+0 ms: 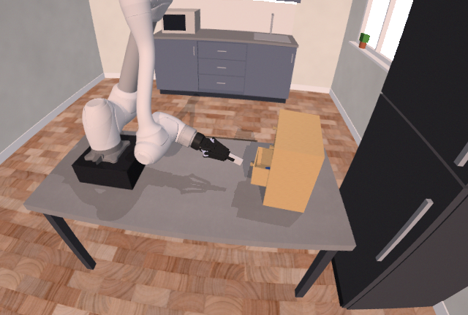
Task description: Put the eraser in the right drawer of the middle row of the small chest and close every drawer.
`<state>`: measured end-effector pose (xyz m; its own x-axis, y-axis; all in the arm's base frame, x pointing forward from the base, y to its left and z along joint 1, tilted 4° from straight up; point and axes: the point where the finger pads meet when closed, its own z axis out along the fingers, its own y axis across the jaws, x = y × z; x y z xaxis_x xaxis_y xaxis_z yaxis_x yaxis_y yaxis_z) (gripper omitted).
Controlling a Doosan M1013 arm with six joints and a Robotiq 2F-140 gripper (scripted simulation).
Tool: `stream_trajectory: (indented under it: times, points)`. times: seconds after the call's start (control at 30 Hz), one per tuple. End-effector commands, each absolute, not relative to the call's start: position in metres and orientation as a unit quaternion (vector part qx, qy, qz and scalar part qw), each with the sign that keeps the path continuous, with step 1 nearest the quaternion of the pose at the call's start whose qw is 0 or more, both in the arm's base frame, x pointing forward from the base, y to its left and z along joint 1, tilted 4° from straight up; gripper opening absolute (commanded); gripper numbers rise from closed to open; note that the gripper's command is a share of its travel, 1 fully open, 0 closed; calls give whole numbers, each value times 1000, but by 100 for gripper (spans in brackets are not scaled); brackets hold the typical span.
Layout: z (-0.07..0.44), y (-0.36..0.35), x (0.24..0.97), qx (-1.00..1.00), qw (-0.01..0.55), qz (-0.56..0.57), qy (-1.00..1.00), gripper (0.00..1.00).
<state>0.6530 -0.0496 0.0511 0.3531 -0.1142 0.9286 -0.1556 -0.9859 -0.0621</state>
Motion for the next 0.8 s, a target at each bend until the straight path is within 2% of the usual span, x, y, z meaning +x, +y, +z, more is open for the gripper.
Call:
stream_trajectory:
  times: [0.0, 0.77]
  points:
    - [51, -50, 653, 822, 18, 563, -82, 0]
    - [51, -50, 655, 822, 18, 563, -82, 0]
